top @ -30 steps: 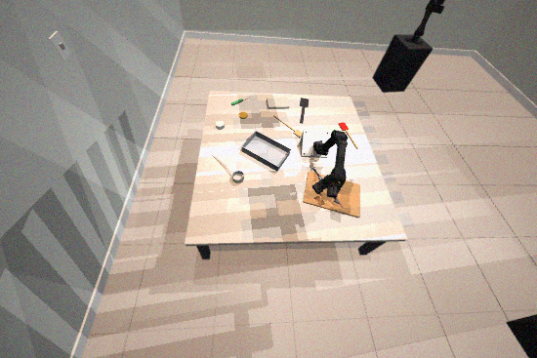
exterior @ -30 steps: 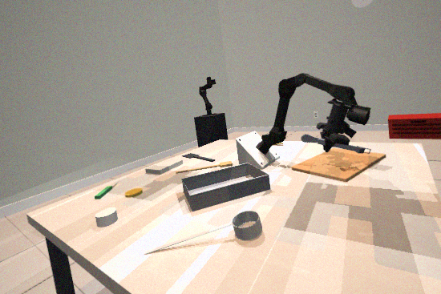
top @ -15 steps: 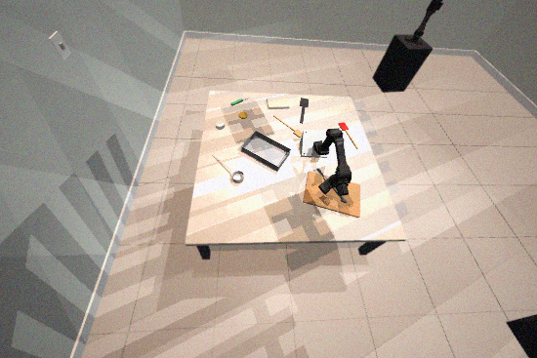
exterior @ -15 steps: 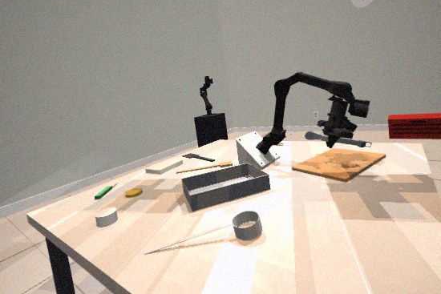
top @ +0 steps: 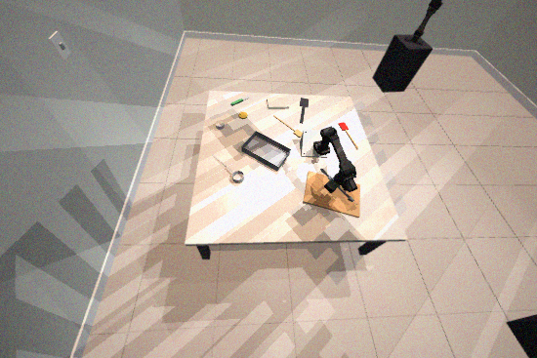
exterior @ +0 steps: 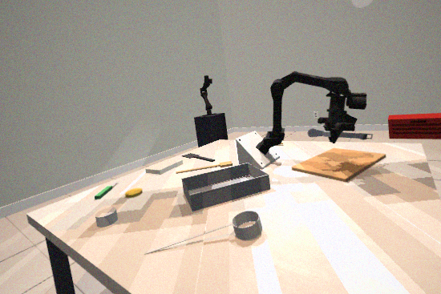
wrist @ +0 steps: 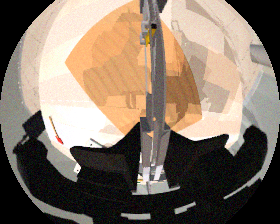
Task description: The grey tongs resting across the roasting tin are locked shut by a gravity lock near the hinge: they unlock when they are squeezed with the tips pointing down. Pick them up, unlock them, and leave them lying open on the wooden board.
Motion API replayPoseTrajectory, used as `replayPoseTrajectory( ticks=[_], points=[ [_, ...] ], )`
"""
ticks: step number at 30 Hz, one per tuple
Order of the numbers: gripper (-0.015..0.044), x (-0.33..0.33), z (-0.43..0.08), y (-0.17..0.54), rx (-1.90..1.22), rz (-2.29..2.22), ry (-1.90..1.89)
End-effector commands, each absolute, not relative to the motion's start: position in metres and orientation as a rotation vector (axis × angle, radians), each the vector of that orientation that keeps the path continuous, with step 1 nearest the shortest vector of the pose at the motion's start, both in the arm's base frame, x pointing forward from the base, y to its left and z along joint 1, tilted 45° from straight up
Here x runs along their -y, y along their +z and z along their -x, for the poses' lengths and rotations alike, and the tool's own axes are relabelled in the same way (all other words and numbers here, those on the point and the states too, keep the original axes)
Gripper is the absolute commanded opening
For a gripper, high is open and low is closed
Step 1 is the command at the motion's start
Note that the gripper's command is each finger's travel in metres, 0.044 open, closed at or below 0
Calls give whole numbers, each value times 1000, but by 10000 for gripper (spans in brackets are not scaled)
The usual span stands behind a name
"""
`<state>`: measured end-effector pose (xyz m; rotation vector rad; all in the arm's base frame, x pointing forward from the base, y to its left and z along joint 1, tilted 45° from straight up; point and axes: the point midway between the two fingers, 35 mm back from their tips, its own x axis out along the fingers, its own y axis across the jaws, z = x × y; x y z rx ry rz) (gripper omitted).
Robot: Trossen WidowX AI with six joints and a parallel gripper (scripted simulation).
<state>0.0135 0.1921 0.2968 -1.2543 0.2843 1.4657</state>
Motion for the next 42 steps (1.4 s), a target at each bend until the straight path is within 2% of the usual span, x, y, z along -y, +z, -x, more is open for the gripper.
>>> replayPoseTrajectory(
  ticks=[1,17,42],
  points=[
    [-150,-190,-7,302,-244,1225,1470],
    [-150,-184,17,317,-130,1132,1512],
    [-150,-181,15,296,-234,1034,1654]
  ],
)
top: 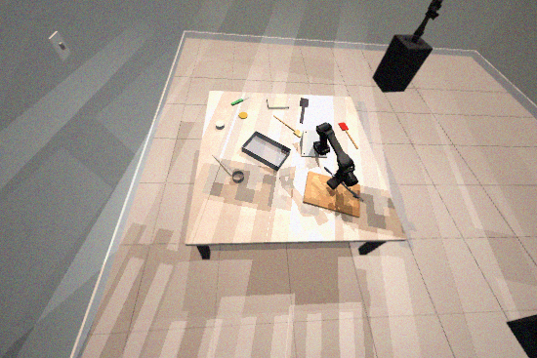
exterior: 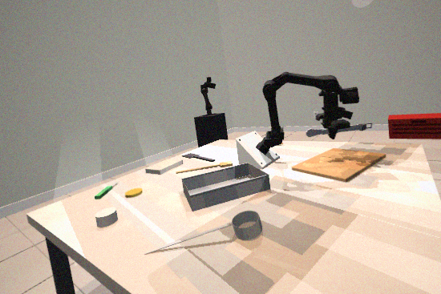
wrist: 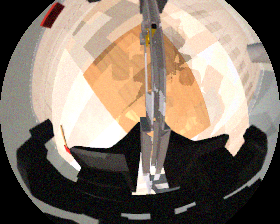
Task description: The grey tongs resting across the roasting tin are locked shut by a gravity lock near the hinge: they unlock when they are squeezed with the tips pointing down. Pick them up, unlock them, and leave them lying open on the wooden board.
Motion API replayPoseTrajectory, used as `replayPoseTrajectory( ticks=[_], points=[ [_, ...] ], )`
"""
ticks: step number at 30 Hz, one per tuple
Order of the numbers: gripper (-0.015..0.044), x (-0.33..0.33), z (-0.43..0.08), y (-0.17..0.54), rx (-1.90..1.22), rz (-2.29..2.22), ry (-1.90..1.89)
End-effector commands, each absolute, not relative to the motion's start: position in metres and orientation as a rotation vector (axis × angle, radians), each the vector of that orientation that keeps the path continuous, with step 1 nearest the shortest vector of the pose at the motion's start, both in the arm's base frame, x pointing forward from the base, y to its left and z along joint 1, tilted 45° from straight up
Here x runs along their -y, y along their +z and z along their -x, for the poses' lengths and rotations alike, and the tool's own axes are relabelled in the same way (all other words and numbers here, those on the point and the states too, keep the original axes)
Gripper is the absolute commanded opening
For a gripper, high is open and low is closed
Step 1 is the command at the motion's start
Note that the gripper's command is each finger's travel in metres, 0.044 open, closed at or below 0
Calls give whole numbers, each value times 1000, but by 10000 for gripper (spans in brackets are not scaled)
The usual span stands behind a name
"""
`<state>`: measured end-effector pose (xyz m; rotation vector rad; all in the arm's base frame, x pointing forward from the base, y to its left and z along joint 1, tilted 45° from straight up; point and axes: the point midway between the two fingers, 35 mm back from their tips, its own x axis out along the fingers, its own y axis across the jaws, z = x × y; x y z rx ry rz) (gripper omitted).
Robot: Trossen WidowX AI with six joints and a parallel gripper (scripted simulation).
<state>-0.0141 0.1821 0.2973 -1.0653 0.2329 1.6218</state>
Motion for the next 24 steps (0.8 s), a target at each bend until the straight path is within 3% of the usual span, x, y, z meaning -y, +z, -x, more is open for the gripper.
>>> replayPoseTrajectory(
  ticks=[1,24],
  points=[
    [-150,-181,15,296,-236,1025,1662],
    [-150,-181,14,288,-190,803,1828]
  ],
)
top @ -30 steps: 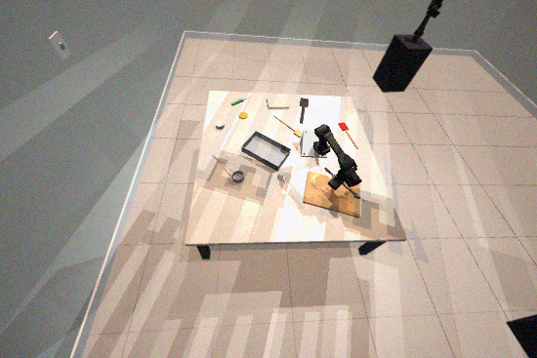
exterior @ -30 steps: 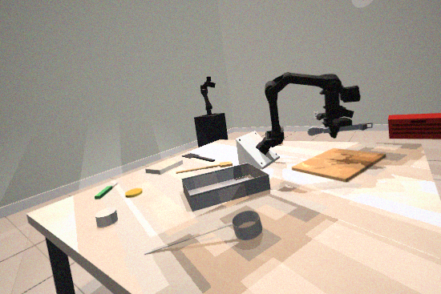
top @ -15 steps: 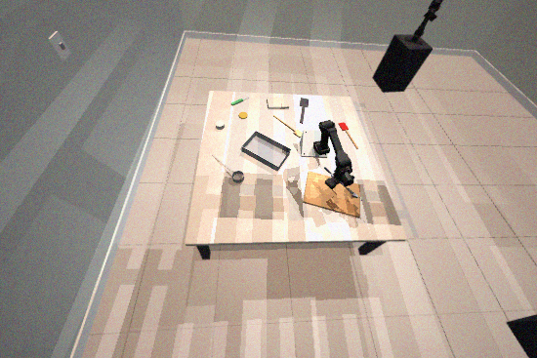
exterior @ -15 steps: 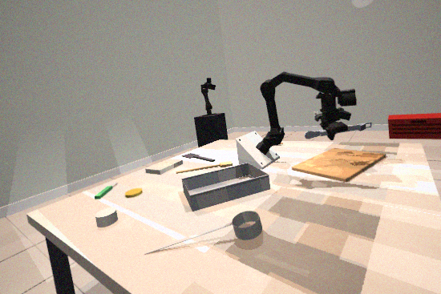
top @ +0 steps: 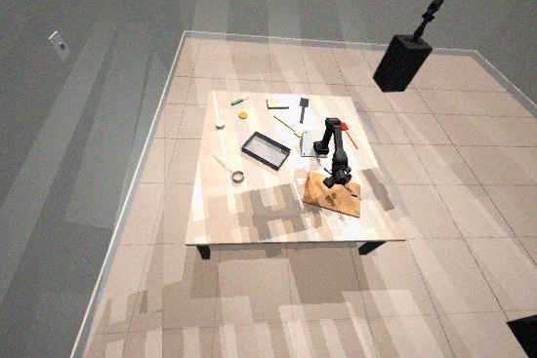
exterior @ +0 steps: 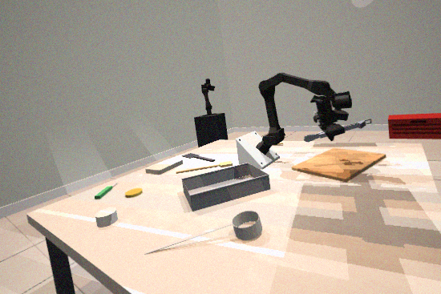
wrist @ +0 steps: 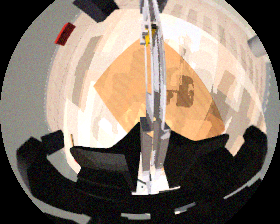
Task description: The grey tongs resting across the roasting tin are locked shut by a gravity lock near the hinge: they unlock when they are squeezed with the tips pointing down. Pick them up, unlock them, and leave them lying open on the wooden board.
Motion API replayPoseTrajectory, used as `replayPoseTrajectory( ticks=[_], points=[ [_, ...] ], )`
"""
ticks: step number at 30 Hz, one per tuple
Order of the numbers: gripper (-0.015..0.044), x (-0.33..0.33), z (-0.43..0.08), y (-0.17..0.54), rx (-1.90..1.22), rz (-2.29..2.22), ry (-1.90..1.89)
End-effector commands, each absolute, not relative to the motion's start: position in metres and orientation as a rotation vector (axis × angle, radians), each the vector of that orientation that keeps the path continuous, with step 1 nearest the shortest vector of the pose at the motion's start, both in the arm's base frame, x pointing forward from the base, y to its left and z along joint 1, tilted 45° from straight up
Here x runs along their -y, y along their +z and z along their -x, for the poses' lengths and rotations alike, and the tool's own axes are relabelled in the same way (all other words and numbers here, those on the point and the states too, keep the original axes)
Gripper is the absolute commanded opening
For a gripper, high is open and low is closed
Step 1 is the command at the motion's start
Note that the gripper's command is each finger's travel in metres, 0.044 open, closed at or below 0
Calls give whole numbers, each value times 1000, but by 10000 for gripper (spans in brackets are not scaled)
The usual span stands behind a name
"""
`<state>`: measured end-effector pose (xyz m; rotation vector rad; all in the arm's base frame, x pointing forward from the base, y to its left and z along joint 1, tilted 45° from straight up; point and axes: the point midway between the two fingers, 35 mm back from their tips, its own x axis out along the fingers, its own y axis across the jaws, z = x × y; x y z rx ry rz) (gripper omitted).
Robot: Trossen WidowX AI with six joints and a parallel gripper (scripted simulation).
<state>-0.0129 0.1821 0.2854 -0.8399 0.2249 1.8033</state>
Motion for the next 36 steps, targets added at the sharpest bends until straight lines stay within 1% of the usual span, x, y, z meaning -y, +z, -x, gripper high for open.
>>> replayPoseTrajectory(
  ticks=[1,17,36],
  points=[
    [-150,-181,14,288,-183,793,1834],
    [-150,-181,11,291,-32,641,1894],
    [-150,-175,6,300,254,508,1908]
  ],
)
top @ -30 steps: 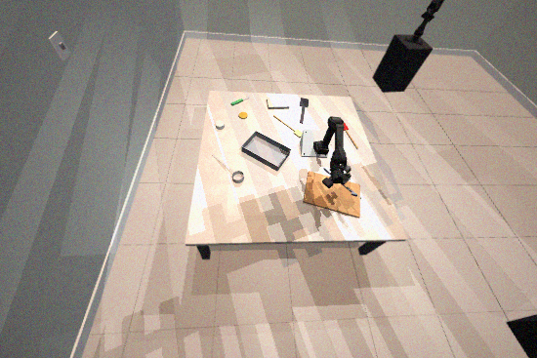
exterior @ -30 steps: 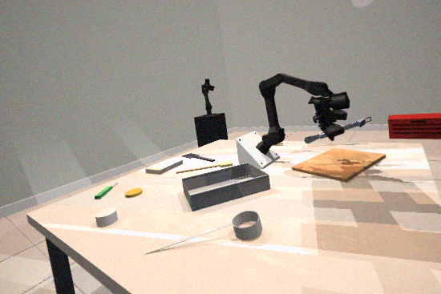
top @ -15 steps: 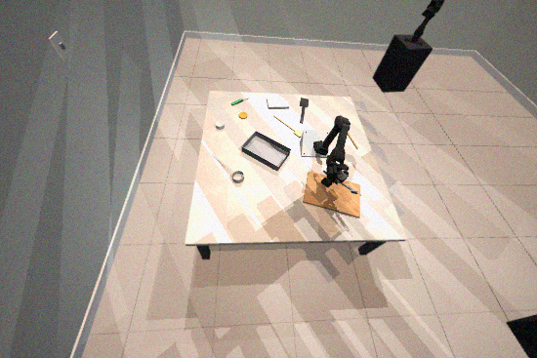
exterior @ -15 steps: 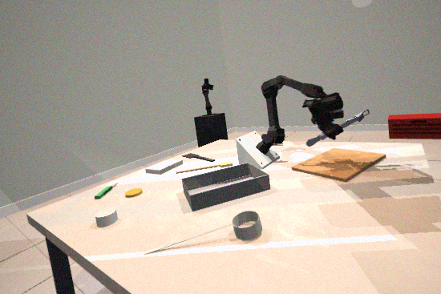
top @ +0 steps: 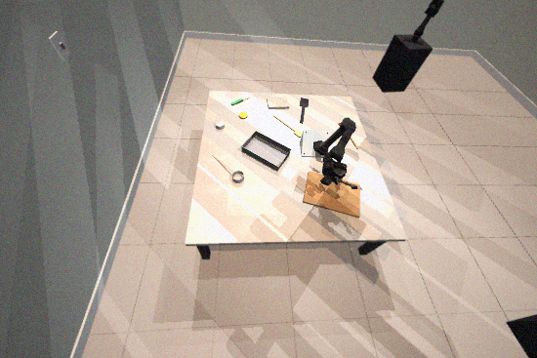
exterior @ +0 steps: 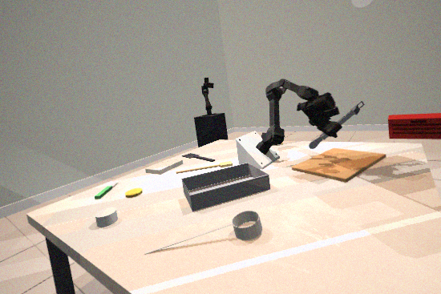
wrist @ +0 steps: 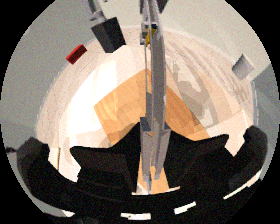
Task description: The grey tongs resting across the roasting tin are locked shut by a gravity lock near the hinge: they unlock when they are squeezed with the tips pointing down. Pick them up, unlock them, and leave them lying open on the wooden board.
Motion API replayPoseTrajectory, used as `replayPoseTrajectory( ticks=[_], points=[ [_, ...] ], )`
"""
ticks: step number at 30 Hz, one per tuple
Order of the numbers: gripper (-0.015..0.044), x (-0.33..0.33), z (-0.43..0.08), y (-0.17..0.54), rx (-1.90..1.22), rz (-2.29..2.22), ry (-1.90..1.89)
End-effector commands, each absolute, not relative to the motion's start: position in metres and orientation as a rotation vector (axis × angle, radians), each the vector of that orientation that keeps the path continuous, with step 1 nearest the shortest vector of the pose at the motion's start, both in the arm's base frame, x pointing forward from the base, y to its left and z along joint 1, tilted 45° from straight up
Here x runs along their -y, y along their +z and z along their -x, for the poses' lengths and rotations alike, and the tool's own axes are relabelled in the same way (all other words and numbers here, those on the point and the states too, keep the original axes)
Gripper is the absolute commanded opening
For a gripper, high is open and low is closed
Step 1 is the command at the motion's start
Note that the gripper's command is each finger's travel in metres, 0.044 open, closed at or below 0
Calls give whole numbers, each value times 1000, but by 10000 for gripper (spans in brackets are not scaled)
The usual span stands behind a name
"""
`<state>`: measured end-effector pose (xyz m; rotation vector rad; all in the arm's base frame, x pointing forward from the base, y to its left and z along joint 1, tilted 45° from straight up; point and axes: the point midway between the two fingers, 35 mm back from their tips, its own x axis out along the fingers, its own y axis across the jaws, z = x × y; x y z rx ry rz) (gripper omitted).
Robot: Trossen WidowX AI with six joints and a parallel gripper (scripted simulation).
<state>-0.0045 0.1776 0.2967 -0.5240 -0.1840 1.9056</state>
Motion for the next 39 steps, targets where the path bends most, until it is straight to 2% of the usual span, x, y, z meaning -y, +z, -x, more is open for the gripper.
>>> replayPoseTrajectory(
  ticks=[1,14,39],
  points=[
    [-150,-175,6,300,272,503,1907],
    [-150,-166,5,305,501,458,1879],
    [-150,-166,5,305,505,457,1879]
  ],
)
